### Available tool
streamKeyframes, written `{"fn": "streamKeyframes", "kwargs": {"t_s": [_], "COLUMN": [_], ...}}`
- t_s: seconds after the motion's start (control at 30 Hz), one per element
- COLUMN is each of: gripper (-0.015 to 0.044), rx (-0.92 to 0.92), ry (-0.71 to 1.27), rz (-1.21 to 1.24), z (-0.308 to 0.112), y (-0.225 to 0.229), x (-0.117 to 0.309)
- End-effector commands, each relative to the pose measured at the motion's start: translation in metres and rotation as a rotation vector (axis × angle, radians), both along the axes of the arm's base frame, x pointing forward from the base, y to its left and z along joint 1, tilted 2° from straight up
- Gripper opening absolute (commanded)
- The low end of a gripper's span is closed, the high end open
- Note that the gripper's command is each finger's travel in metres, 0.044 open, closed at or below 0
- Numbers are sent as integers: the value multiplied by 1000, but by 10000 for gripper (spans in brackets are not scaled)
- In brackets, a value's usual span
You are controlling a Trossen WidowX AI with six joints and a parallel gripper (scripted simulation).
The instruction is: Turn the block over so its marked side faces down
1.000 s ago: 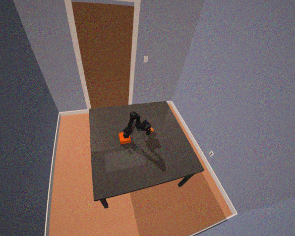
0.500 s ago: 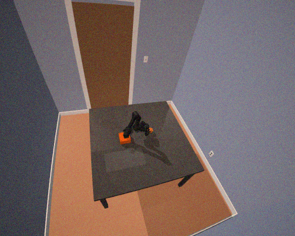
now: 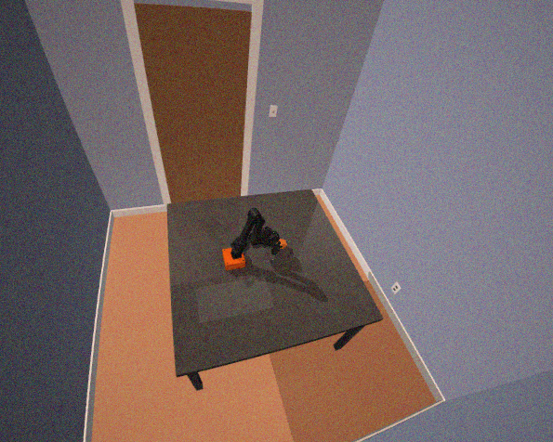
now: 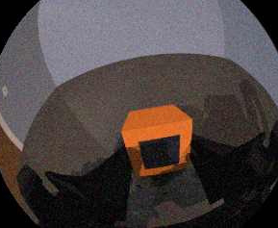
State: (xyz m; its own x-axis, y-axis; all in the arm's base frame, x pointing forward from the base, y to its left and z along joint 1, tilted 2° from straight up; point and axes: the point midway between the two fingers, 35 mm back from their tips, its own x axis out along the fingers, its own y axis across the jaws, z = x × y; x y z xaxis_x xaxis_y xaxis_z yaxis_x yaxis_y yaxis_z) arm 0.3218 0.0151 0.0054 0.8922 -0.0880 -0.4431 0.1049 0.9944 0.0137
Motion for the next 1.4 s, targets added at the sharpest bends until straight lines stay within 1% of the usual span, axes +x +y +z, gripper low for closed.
{"fn": "streamKeyframes", "kwargs": {"t_s": [0.0,0.43,1.37], "gripper": [105,440,440], "rx": [-5,-5,-5], "ry": [-7,-7,-7], "rz": [-1,-1,-1], "z": [1,1,1], "y": [0,0,0], "x": [1,1,1]}}
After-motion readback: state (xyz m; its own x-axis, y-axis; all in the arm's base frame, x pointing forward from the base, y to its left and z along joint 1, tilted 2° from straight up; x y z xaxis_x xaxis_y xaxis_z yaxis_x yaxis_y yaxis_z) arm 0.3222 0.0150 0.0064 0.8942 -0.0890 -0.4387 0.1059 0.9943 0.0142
